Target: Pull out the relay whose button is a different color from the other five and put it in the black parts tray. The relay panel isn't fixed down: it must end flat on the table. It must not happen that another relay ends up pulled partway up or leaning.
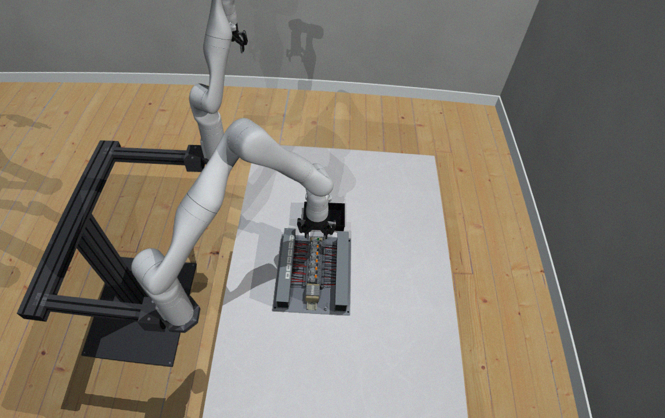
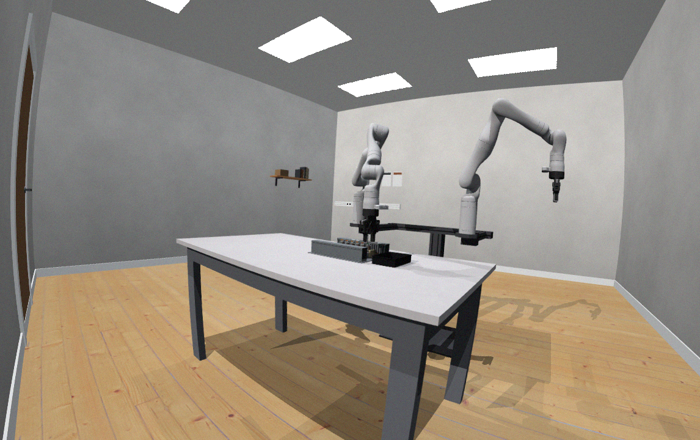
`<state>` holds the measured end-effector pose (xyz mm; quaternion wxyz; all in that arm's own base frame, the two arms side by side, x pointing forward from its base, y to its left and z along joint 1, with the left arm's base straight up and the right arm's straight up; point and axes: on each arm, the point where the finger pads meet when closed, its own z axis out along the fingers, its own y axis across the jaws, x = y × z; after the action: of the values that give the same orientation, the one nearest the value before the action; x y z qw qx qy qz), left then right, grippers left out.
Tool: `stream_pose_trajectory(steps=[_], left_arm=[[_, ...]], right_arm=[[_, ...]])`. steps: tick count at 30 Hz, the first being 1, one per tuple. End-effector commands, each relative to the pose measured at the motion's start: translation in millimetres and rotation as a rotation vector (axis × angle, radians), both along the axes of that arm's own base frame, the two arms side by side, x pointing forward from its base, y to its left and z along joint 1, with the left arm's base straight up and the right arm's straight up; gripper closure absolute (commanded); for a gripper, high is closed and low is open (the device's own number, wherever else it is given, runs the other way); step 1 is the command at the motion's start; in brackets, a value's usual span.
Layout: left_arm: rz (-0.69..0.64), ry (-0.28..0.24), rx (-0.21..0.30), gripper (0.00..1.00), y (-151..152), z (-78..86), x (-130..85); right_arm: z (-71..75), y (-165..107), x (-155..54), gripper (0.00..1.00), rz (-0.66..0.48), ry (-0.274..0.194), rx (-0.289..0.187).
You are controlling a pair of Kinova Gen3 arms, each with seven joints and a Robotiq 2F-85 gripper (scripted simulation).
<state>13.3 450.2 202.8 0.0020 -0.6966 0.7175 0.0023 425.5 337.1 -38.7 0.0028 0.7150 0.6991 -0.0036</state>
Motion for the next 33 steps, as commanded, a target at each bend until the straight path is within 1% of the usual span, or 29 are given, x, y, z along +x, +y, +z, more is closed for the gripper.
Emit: stream_pose_trajectory(steps=[1, 22, 33], left_arm=[[0.000, 0.000, 0.001, 0.002, 0.3, 0.6, 0.0], [0.000, 0.000, 0.001, 0.002, 0.3, 0.6, 0.0], [0.000, 0.000, 0.001, 0.002, 0.3, 0.6, 0.0]], right_arm=[[1.1, 0.5, 0.6, 0.351, 0.000, -0.002, 0.002], [0.6, 0.5, 0.6, 0.351, 0.000, -0.002, 0.002], [-5.0, 0.5, 0.6, 0.351, 0.000, -0.002, 0.002]])
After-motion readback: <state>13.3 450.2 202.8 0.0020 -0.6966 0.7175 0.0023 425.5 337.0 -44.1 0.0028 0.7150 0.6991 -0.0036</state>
